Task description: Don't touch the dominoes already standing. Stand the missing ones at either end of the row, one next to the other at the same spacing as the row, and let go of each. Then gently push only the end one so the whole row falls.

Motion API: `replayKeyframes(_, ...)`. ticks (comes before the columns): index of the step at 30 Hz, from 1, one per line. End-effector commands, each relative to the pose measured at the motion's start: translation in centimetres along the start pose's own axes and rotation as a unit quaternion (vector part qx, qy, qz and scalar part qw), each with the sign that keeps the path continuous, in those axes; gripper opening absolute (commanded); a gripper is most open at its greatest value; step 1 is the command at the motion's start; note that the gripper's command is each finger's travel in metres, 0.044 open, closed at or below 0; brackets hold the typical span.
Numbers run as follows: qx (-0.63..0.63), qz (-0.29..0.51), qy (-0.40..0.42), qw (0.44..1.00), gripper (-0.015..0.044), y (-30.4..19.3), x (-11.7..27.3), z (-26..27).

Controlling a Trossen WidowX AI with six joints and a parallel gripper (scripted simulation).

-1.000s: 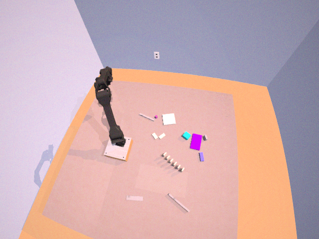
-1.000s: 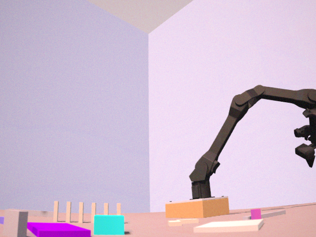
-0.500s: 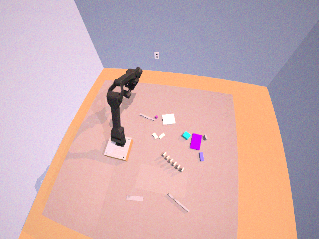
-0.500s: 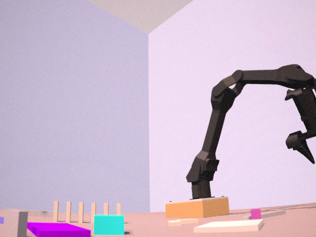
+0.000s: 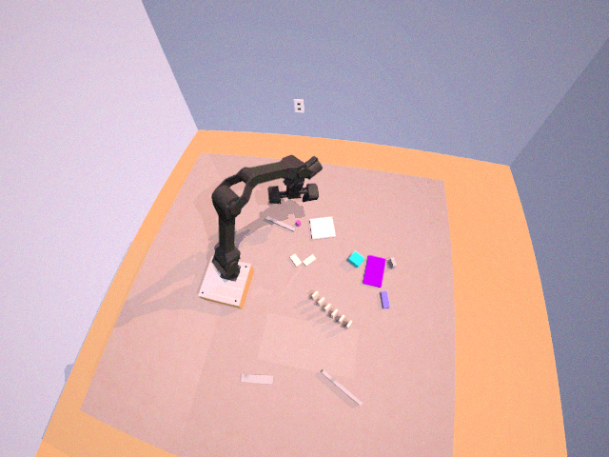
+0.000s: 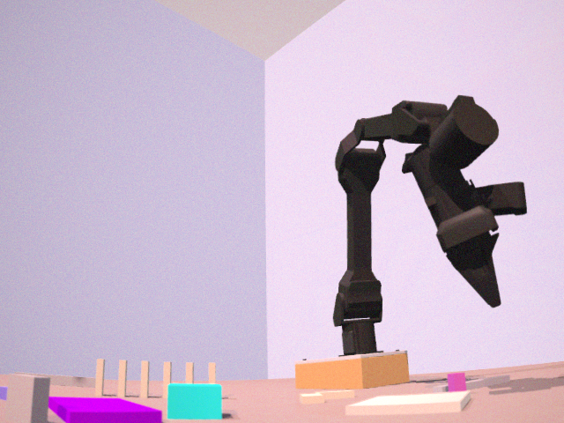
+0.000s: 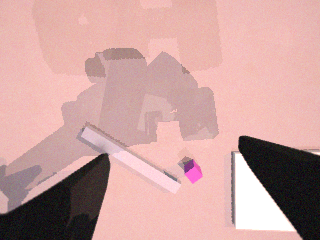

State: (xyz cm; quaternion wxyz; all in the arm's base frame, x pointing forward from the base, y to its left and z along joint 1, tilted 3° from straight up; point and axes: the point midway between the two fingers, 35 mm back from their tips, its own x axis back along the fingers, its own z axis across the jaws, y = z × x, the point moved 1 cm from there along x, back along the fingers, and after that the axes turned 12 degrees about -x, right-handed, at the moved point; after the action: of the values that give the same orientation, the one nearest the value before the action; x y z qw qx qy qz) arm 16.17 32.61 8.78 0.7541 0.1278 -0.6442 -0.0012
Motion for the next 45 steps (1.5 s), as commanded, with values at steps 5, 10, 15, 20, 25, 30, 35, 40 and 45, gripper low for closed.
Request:
replayKeyframes(5, -0.317, 0.029, -0.086, 0.944, 0.044, -11.5, 2.6, -6.7)
replayKeyframes(10, -0.487, 0.043, -0.136, 0.862, 0.044, -18.8, 4.1, -8.5)
replayKeyframes(15, -0.504, 0.044, -0.141, 0.851, 0.044, -19.2, 4.2, -8.5)
replayKeyframes(20, -0.504, 0.044, -0.141, 0.851, 0.044, -19.2, 4.2, -8.5)
replayKeyframes(25, -0.504, 0.044, -0.141, 0.851, 0.044, -19.7, 1.5, -9.2)
replayKeyframes(30, -0.504, 0.044, -0.141, 0.851, 0.044, -20.5, -2.1, -9.8)
replayKeyframes(35, -0.504, 0.044, -0.141, 0.851, 0.044, -20.4, -2.3, -9.7)
replayKeyframes(40, -0.504, 0.044, -0.141, 0.851, 0.044, -20.6, -3.0, -9.9)
replayKeyframes(45, -0.504, 0.044, -0.141, 0.851, 0.044, -20.7, -3.6, -9.9)
